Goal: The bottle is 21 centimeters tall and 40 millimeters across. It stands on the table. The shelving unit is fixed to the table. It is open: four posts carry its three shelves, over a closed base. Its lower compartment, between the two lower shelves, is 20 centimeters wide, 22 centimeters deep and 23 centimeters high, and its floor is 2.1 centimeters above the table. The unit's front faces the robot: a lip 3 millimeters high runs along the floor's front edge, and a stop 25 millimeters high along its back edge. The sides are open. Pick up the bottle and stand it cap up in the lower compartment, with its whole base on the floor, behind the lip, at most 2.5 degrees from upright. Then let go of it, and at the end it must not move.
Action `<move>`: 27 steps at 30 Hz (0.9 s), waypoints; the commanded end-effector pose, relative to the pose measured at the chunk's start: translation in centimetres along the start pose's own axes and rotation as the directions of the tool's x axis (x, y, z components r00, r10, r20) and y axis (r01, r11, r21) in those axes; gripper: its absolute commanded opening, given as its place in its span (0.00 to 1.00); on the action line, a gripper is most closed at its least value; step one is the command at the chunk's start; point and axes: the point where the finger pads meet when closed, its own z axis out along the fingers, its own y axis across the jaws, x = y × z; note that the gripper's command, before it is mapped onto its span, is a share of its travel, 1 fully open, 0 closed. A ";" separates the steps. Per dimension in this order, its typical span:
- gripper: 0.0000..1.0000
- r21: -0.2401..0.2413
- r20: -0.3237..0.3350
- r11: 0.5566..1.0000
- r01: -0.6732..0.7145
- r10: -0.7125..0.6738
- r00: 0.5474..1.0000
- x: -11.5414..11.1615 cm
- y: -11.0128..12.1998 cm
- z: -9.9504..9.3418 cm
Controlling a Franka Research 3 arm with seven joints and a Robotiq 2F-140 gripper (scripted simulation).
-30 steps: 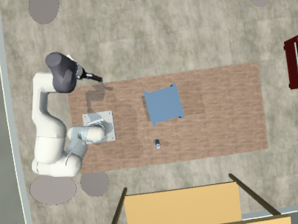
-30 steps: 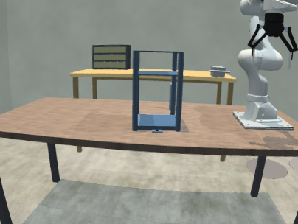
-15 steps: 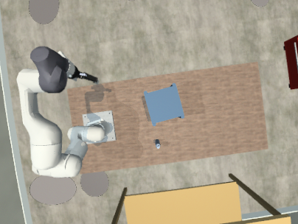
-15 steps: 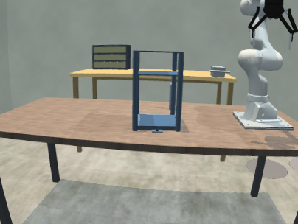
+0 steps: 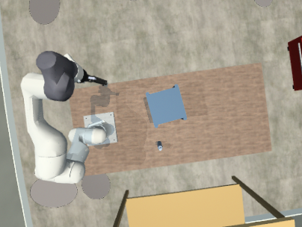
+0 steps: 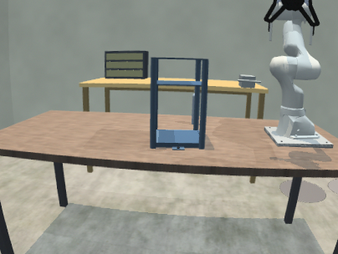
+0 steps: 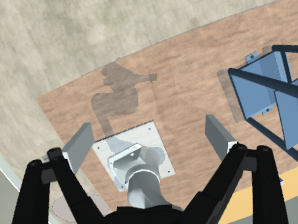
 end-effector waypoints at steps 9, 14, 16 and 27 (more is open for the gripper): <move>1.00 -0.057 -0.050 0.984 0.170 -0.173 0.984 -2.6 10.6 -4.1; 1.00 -0.073 -0.063 0.978 0.195 -0.199 0.978 -4.0 14.3 -5.2; 1.00 -0.075 -0.064 0.977 0.198 -0.203 0.977 -4.2 14.8 -5.3; 1.00 -0.106 -0.077 0.963 0.246 -0.255 0.964 -8.8 23.3 -6.7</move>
